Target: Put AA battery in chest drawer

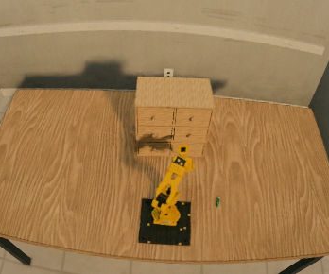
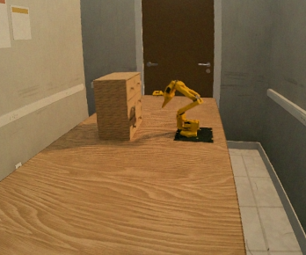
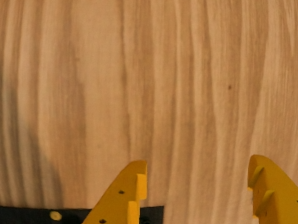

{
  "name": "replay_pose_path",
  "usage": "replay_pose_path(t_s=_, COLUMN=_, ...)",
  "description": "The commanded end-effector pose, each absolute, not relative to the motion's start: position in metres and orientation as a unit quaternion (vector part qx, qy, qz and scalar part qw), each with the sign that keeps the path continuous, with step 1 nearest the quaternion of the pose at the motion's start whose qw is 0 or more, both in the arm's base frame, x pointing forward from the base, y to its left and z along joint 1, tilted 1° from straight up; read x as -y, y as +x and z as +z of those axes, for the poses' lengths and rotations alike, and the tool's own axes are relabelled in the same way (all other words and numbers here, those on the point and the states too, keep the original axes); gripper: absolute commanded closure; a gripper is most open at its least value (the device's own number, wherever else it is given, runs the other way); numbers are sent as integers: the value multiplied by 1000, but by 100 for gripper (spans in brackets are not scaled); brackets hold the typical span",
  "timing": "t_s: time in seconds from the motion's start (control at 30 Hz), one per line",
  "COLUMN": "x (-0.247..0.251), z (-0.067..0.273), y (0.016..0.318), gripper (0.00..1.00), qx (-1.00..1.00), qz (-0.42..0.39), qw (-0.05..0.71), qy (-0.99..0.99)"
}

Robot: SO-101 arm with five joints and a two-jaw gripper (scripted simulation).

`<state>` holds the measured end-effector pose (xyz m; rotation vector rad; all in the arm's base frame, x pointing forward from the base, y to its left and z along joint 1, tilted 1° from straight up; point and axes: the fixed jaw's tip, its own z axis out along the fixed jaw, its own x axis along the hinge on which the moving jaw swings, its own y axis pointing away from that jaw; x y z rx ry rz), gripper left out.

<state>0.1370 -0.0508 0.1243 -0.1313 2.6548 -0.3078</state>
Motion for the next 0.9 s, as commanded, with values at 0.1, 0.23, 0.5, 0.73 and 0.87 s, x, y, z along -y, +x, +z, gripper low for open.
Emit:
replay_pose_path(t_s=0.1, x=52, z=128, y=137, gripper=79, qx=-964, qz=-96, qw=245, qy=39)
replay_pose_path(t_s=0.23, x=53, z=128, y=138, gripper=79, qx=-961, qz=-84, qw=249, qy=88)
replay_pose_path(t_s=0.5, x=54, z=129, y=138, gripper=79, qx=-951, qz=-66, qw=255, qy=160)
replay_pose_path(t_s=0.73, x=54, z=129, y=139, gripper=79, qx=-947, qz=-61, qw=256, qy=183)
replay_pose_path(t_s=0.87, x=54, z=129, y=139, gripper=79, qx=-947, qz=-61, qw=256, qy=183)
